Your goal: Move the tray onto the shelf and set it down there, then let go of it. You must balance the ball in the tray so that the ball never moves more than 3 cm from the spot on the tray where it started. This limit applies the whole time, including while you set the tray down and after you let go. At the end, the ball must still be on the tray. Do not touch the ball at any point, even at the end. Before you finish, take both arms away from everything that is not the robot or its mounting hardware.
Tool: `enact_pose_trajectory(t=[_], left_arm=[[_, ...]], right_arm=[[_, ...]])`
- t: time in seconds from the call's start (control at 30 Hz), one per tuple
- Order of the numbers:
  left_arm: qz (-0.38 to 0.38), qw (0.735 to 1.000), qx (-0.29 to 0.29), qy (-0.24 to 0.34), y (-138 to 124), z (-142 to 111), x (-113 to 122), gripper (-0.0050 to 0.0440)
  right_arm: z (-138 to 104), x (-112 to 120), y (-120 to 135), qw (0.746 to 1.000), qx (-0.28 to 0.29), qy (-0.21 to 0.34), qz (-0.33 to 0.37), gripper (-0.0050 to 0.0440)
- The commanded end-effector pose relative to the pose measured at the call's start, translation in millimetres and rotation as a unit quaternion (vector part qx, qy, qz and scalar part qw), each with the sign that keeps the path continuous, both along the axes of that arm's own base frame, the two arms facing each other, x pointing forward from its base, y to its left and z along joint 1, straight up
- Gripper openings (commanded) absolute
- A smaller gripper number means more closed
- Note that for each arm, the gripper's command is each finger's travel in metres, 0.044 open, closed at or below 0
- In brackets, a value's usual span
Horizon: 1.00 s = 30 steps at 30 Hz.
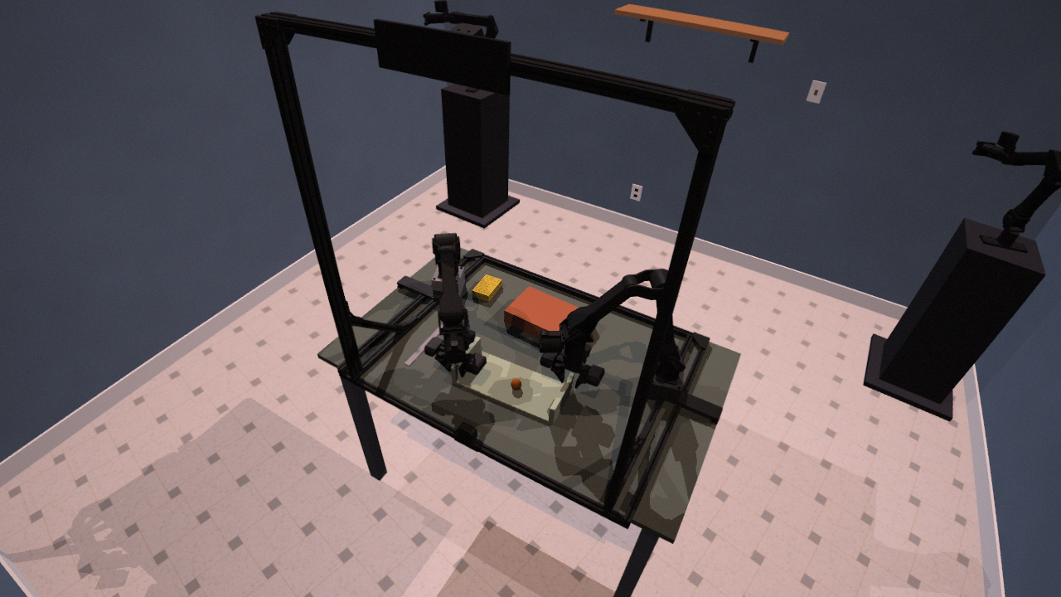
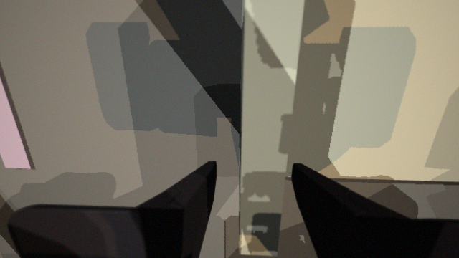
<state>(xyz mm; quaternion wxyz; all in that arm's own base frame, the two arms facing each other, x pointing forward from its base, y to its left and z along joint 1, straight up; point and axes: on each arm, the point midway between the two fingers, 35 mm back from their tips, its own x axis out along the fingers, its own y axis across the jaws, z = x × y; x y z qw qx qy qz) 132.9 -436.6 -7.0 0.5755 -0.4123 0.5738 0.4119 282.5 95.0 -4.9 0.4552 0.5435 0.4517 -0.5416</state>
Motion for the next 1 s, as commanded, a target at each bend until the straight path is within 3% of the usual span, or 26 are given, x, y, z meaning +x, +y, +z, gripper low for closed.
enact_pose_trajectory(t=[0.0,0.13,0.97], left_arm=[[0.001,1.0,0.0,0.001,-0.3,-1.0,-0.6,0.0112],[0.001,1.0,0.0,0.001,-0.3,-1.0,-0.6,0.002],[0.001,1.0,0.0,0.001,-0.3,-1.0,-0.6,0.002]], right_arm=[[-1.8,-0.8,0.2,1.0,0.001,0.003,0.003,0.0112],[-1.8,-0.8,0.2,1.0,0.001,0.003,0.003,0.002],[-1.8,-0.8,0.2,1.0,0.001,0.003,0.003,0.002]])
